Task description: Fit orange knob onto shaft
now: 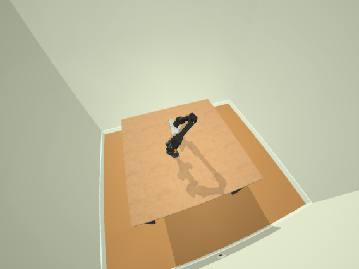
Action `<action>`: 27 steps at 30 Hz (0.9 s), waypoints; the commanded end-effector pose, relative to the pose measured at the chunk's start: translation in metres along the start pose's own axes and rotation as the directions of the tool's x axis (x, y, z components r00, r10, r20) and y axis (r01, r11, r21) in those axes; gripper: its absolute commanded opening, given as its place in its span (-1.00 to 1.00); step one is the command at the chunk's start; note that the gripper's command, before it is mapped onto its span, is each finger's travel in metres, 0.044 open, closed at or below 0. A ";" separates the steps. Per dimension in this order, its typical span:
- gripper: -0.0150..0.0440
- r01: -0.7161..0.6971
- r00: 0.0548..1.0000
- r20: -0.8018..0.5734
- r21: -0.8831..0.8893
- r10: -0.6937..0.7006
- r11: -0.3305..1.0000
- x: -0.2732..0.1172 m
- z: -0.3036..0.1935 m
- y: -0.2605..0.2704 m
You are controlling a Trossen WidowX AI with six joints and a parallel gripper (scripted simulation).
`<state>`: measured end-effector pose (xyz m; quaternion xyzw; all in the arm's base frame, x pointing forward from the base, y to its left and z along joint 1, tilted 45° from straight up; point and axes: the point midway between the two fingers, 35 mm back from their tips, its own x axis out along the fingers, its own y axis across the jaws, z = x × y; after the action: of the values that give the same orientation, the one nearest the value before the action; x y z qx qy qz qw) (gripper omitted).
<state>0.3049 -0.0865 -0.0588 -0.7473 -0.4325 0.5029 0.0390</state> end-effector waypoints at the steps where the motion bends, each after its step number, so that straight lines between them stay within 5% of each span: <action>1: -0.49 -0.001 1.000 0.001 0.002 0.001 1.000 -0.003 0.000 0.000; 10: -0.49 -0.001 1.000 0.001 0.210 0.001 0.978 -0.001 0.001 0.000; 27: -0.49 -0.001 1.000 0.001 0.210 0.001 0.978 0.000 0.000 0.000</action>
<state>0.3051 -0.0864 -0.0591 -0.7389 -0.3781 0.5454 0.1167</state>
